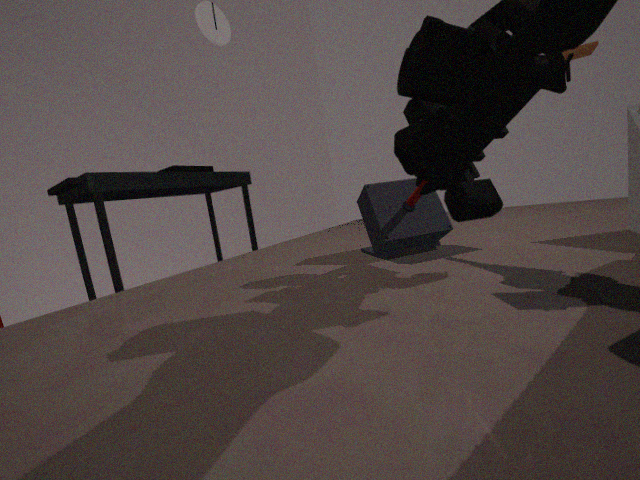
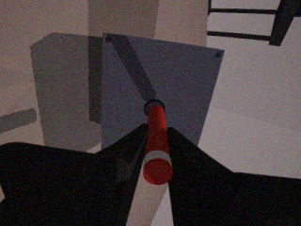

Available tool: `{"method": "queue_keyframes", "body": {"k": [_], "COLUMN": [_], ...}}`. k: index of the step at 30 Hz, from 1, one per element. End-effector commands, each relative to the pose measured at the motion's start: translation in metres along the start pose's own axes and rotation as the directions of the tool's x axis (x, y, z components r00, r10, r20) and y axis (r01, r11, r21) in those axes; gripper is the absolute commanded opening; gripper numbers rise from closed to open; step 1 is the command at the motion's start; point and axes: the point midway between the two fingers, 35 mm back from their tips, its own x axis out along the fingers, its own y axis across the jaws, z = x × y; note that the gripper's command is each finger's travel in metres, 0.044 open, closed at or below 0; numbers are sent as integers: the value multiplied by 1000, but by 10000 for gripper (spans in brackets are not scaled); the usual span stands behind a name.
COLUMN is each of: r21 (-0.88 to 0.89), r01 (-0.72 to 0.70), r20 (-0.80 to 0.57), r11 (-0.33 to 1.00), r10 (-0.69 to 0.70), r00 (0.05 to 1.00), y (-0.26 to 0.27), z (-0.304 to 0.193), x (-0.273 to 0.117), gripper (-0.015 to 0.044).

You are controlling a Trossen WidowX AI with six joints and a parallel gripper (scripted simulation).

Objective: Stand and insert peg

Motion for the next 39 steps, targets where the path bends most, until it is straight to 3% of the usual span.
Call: {"method": "queue_keyframes", "body": {"k": [1, 39], "r21": [1, 1], "r01": [0, 1], "r20": [-1, -1], "r11": [1000, 1000], "r10": [0, -1], "r00": [1000, 1000], "y": [1, 3], "z": [-1, -2], "x": [1, 23], "gripper": [0, 0]}}
